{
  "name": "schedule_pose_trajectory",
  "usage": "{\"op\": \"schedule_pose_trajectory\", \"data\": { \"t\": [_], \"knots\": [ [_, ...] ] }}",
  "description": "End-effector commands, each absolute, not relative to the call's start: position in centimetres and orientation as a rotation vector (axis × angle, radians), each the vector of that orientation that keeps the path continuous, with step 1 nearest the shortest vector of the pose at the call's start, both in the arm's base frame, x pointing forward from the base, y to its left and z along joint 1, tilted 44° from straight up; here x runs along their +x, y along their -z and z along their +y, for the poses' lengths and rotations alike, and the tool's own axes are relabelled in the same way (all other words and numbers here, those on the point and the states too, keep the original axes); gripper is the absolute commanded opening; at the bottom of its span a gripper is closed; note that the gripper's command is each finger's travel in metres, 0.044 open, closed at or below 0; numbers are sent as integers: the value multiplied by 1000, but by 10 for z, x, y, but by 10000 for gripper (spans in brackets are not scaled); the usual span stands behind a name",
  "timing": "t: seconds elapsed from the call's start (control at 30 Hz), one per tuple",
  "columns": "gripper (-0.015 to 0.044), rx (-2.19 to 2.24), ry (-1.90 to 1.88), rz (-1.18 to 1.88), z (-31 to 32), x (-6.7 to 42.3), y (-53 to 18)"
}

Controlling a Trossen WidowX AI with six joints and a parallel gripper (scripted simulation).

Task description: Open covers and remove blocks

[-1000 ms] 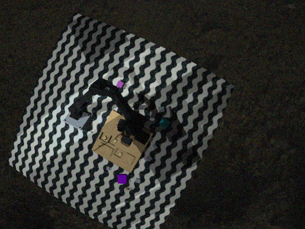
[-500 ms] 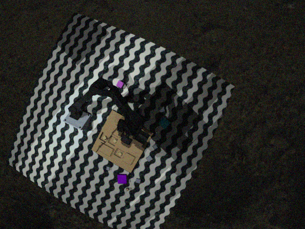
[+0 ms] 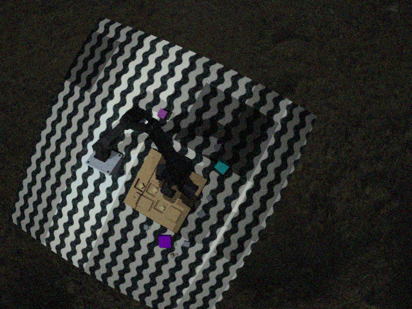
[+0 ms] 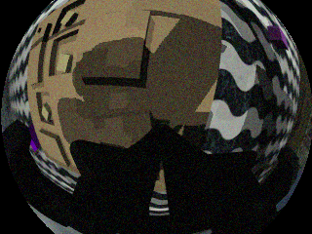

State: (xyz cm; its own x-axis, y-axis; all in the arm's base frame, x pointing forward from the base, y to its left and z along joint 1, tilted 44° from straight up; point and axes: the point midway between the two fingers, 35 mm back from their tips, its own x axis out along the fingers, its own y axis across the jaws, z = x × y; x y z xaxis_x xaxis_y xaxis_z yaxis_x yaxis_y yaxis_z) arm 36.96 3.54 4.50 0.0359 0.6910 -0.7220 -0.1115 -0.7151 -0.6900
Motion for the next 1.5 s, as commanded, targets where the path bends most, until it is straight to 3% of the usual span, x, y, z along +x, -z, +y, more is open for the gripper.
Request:
{"op": "schedule_pose_trajectory", "data": {
  "t": [0.0,1.47],
  "knots": [
    [0,-1720,-1752,-588,34,366,-40],
    [0,-1722,-1753,-586,-1,369,-7]
  ]
}}
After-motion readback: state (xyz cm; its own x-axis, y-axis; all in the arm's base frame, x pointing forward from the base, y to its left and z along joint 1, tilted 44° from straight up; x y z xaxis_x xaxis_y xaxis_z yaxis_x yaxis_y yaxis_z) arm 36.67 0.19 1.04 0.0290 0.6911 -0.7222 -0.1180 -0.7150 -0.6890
